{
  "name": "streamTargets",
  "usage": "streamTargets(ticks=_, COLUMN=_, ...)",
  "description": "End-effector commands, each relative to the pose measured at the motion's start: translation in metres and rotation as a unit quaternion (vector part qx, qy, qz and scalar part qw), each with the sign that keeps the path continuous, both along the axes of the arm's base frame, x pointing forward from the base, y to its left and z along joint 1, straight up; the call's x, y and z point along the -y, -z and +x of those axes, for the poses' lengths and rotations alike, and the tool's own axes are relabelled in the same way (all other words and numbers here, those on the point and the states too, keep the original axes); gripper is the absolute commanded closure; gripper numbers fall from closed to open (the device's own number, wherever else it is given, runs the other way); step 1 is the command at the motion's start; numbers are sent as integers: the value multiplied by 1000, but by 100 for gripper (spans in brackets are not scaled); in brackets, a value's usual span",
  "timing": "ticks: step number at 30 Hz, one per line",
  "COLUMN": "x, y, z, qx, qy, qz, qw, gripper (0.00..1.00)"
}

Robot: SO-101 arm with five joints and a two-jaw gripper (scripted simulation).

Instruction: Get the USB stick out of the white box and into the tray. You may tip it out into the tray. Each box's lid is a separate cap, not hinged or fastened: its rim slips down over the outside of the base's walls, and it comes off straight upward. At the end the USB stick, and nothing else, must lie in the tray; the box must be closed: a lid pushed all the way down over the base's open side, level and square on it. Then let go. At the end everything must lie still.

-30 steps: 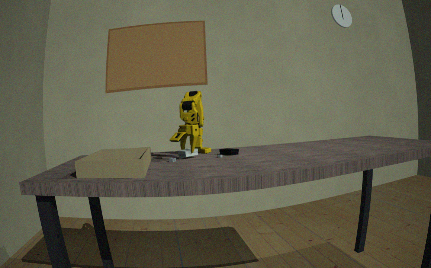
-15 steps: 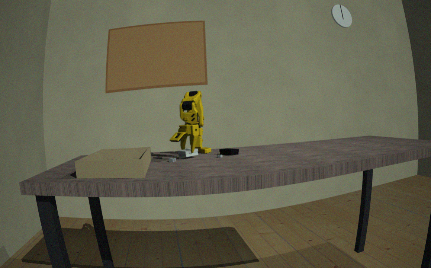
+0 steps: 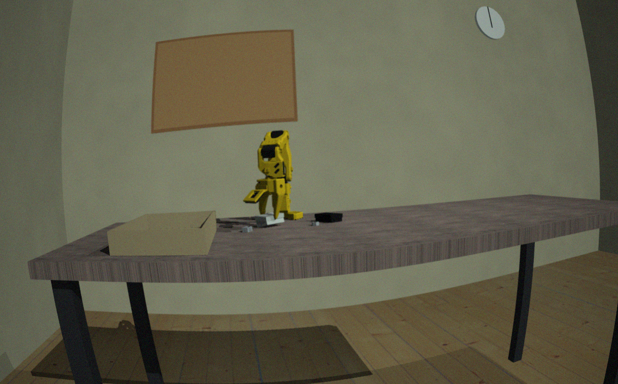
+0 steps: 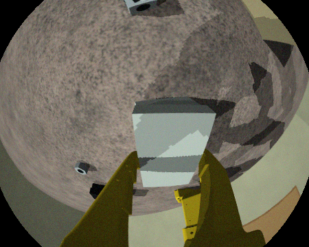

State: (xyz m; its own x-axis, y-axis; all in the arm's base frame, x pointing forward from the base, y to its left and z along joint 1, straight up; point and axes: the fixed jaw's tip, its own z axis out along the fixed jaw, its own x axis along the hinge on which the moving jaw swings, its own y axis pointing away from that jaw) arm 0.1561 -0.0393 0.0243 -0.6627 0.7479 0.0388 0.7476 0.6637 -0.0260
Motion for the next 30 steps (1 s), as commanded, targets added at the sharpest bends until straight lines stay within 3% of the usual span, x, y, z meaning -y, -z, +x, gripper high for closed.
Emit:
streamTargets(ticks=1, x=-1, y=-5, z=5, qx=23, qy=1, qz=-6, qw=1000, gripper=78)
streamTargets(ticks=30, x=-5, y=-5, z=4, qx=23, qy=2, qz=-6, qw=1000, gripper=78)
